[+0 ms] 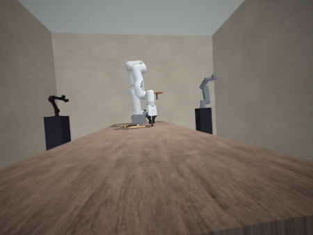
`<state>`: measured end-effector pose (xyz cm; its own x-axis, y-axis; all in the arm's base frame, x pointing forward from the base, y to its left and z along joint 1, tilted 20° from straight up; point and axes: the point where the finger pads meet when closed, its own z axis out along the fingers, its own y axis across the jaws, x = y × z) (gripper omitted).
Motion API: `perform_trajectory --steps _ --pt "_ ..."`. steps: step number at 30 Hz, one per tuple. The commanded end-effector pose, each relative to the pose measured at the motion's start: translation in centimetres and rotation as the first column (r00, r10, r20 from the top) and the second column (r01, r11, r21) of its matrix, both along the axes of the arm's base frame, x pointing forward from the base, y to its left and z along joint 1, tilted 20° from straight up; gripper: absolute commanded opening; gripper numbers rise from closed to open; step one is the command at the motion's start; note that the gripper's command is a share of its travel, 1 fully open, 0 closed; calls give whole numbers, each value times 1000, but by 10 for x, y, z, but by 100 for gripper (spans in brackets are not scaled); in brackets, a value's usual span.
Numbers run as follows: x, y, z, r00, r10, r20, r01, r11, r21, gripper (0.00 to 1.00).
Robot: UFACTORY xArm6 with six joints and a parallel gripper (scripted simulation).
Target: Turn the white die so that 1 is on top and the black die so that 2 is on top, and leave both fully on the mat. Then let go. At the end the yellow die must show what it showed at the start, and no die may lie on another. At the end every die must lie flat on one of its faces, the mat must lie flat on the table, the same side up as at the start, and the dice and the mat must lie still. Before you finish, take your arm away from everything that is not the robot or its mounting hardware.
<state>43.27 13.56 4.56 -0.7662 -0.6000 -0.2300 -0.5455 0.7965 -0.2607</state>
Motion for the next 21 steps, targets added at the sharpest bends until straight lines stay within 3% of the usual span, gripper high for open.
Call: perform_trajectory --steps 1,21 --pt "1 1 1 1000 0 3 0 1000 1 31" --pt "6 0 -12 1000 0 3 0 1000 1 31"
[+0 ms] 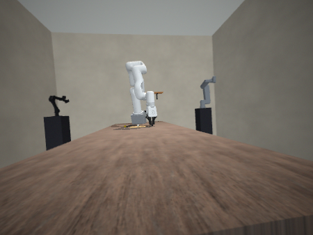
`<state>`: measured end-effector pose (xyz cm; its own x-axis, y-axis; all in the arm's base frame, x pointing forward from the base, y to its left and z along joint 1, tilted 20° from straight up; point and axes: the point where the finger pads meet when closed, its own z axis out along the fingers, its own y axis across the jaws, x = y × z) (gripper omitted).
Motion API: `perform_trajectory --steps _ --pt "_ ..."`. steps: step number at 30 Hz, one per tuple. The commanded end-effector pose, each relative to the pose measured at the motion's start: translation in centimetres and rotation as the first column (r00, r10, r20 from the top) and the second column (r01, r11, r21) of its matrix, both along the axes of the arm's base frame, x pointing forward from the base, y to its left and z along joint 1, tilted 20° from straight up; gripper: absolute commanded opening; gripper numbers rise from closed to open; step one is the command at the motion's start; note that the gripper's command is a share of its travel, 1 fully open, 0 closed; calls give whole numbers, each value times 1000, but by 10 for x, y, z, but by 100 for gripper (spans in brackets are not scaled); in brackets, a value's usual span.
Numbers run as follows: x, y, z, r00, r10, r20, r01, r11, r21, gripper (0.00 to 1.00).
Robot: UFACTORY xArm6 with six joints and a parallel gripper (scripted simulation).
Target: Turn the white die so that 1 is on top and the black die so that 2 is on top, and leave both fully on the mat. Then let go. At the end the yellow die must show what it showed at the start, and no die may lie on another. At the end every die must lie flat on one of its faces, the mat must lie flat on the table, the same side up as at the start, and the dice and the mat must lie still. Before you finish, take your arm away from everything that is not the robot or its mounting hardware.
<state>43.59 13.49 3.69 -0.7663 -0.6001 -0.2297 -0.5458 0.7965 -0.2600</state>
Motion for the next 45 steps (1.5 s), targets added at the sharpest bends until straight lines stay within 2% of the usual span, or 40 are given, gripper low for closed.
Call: perform_trajectory --steps 1,45 --pt "3 0 -4 1000 0 4 0 1000 1 31" --pt "5 0 -9 1000 0 4 0 1000 1 31"
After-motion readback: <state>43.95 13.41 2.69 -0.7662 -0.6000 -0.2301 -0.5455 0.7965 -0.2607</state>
